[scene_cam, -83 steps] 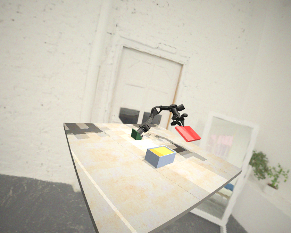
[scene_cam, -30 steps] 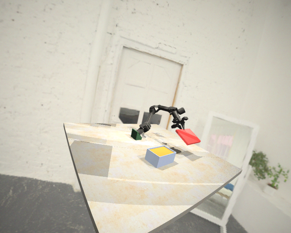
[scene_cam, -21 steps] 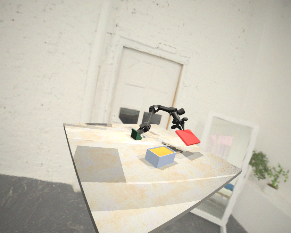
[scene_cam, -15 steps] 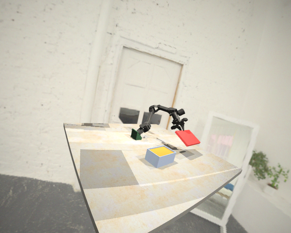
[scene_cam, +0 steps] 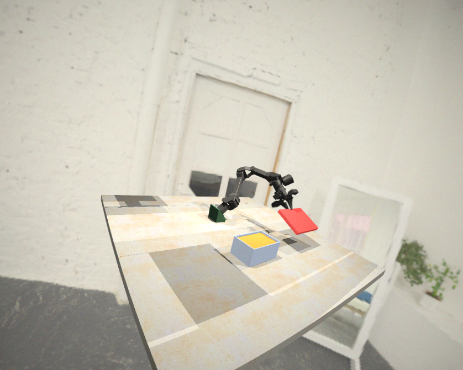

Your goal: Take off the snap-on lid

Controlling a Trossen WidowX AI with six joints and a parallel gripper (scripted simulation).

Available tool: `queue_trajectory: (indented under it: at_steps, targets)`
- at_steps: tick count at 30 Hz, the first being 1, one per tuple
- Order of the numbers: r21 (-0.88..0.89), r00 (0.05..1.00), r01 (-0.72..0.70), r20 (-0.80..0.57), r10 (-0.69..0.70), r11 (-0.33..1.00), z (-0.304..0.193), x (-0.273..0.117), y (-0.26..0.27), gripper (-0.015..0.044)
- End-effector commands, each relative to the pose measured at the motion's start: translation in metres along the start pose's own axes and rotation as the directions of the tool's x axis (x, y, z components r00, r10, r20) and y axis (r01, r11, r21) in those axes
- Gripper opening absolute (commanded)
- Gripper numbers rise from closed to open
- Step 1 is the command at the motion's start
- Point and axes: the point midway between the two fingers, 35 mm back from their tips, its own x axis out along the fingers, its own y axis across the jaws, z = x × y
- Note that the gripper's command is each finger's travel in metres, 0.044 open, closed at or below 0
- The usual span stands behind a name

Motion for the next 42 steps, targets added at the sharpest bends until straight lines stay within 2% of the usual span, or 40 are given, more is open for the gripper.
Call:
queue_trajectory:
  at_steps: [1,42]
  targets:
    - [0.004,1.0,-0.012,0.006,0.012,1.0,0.001,0.002,0.0,0.0]
    - [0.005,1.0,-0.013,0.004,0.013,1.0,0.001,0.022,-0.025,0.0]
